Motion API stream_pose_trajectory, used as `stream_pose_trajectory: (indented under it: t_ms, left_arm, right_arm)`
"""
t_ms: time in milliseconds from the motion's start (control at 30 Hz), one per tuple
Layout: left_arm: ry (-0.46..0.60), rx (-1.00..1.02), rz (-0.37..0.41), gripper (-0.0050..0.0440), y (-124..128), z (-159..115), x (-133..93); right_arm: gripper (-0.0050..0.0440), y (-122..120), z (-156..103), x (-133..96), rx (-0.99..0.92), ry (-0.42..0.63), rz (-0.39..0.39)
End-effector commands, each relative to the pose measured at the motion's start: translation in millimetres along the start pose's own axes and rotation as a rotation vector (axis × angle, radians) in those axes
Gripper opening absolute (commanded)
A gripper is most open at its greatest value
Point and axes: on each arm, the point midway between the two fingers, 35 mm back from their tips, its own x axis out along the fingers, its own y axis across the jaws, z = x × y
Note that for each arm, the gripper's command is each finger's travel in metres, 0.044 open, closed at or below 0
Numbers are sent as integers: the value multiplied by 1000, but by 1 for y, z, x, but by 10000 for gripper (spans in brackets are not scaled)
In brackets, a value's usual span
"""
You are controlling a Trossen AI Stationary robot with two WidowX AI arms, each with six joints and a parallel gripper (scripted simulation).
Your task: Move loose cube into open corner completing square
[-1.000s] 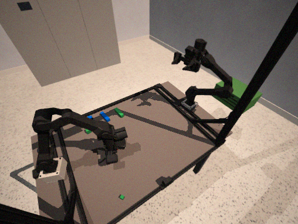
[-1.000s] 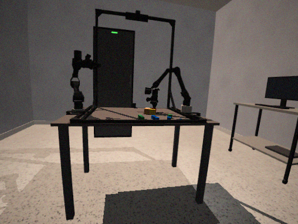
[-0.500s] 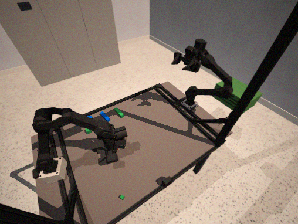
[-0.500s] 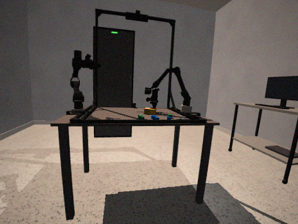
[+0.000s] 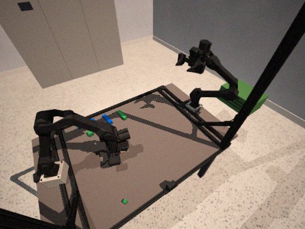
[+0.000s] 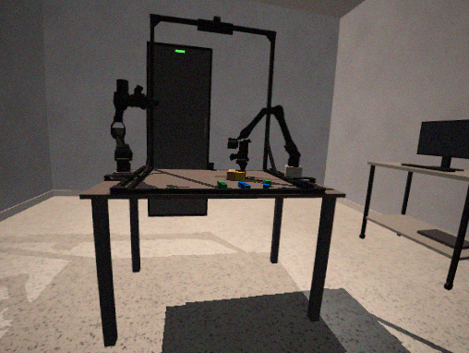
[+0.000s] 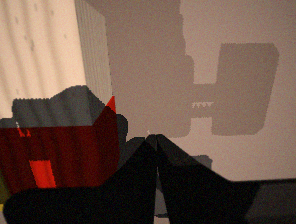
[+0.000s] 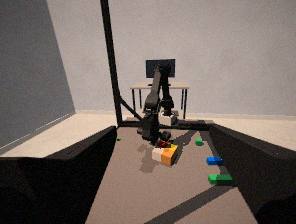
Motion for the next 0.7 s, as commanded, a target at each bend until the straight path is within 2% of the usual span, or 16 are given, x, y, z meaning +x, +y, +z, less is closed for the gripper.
stream_pose_trajectory:
  t_ms: [0,667]
  left_arm:
    - [8,1,-2,0,1,-1,2]
    - [8,1,-2,0,7,-1,2]
  right_arm:
    - [400,0,0,0,4,0,3]
    - [400,0,0,0,4,0,3]
